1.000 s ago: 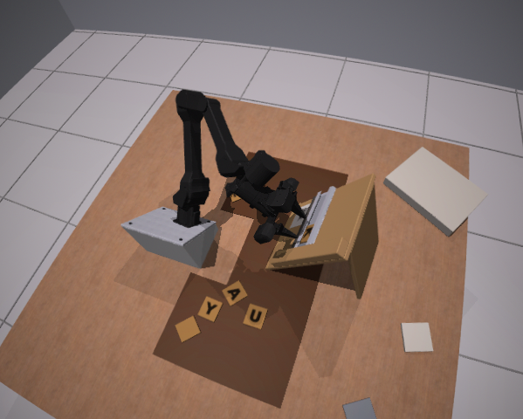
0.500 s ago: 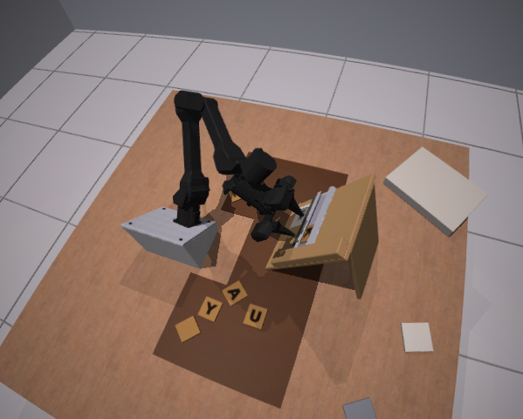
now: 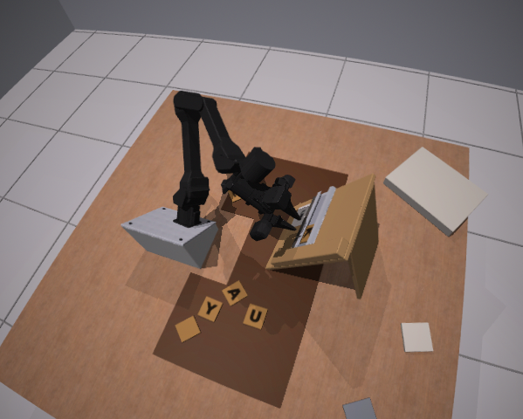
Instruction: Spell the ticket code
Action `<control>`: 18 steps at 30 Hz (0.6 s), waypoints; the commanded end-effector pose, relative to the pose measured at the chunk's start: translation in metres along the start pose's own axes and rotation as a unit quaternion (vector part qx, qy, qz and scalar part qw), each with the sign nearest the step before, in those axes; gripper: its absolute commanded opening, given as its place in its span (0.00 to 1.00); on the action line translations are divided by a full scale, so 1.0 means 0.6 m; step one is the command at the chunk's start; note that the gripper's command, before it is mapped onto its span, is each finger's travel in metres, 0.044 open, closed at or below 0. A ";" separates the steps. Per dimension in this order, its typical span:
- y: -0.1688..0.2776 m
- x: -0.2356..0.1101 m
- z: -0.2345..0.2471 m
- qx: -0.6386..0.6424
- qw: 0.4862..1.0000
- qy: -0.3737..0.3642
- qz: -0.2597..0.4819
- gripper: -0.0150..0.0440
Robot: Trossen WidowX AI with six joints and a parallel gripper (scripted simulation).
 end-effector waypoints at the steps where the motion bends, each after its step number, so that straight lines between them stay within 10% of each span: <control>1: 0.000 0.000 0.000 0.000 1.000 0.000 0.000 0.31; 18: -0.030 0.018 0.002 -0.003 0.998 0.003 0.067 0.25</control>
Point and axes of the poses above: the point midway between the two fingers, 35 mm back from their tips, its own x axis out along the fingers, its own z axis across the jaws, y = z × x, the point moved 8 cm from there along -x, back along the fingers, and after that the axes turned 9 degrees about -x, right-handed, at the moved point
